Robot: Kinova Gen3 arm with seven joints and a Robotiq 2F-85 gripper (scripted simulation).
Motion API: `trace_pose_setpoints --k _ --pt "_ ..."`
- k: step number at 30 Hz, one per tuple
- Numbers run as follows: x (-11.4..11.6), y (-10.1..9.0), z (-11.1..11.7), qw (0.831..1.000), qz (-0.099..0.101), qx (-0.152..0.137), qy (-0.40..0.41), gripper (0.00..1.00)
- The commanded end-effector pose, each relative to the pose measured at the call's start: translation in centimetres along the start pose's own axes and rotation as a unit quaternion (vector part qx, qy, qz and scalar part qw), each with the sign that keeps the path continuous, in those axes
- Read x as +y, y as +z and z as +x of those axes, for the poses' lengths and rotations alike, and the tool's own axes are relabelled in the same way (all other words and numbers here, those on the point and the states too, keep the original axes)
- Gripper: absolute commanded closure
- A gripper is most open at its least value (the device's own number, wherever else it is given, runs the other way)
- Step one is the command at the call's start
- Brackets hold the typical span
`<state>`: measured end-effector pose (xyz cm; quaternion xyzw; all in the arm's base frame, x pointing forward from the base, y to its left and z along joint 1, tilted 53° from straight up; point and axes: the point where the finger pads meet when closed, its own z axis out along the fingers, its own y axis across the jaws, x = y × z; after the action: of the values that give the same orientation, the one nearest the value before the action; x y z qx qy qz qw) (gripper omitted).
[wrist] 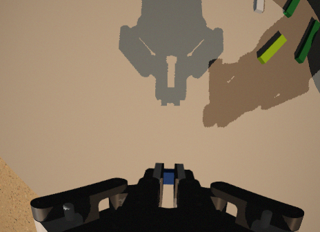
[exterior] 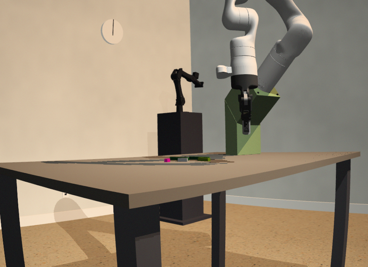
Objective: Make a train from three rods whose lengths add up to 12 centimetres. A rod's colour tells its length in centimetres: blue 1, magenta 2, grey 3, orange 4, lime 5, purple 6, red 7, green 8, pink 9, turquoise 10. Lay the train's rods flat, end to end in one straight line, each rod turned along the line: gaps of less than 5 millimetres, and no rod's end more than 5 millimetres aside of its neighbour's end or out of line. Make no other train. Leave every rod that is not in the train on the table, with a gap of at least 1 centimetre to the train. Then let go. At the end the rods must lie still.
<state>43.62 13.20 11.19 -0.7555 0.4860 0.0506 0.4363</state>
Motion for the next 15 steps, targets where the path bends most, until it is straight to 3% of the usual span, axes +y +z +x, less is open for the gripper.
trace_pose_setpoints --k 1,15 --pt "-0.1 -1.0 0.6 1.0 0.007 0.003 0.008 0.95" --pt "-0.1 -2.3 0.6 1.0 0.007 0.003 0.008 0.95"
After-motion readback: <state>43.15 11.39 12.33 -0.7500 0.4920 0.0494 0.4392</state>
